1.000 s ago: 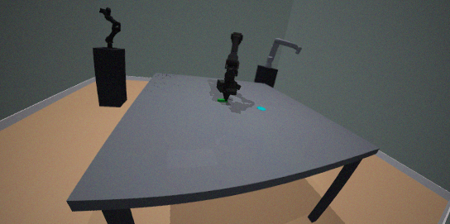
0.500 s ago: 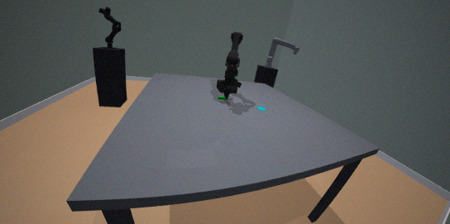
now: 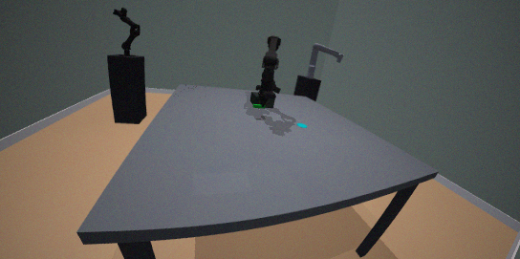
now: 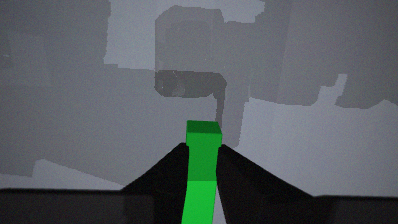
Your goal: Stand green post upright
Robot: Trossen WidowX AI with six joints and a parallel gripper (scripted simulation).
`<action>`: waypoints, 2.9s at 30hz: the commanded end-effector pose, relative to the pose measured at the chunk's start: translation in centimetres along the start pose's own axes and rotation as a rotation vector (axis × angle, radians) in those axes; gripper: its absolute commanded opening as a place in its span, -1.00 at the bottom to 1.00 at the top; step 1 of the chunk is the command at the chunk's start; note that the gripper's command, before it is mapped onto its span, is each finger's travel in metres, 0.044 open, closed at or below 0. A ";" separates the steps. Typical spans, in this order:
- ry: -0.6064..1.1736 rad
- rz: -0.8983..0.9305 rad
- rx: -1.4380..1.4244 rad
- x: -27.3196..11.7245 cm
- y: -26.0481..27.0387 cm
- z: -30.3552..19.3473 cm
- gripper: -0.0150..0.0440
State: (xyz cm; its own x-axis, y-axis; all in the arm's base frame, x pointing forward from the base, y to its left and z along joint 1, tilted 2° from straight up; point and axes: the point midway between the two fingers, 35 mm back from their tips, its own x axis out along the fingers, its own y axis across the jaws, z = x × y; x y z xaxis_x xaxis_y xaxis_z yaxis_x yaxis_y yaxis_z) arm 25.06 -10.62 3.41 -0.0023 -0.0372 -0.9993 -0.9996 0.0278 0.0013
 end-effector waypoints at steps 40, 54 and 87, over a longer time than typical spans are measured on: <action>-0.008 -0.013 0.098 -6.4 -3.5 4.9 -0.42; -0.012 -0.014 0.156 -6.9 -5.4 8.4 -0.42; -0.021 -0.013 0.293 -7.7 -8.1 18.1 -0.42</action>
State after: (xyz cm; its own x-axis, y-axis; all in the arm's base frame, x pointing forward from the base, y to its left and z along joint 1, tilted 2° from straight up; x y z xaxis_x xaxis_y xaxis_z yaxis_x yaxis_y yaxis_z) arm 33.42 6.48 10.40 0.0156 -0.0236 -0.9996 -0.9538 0.2998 -0.0219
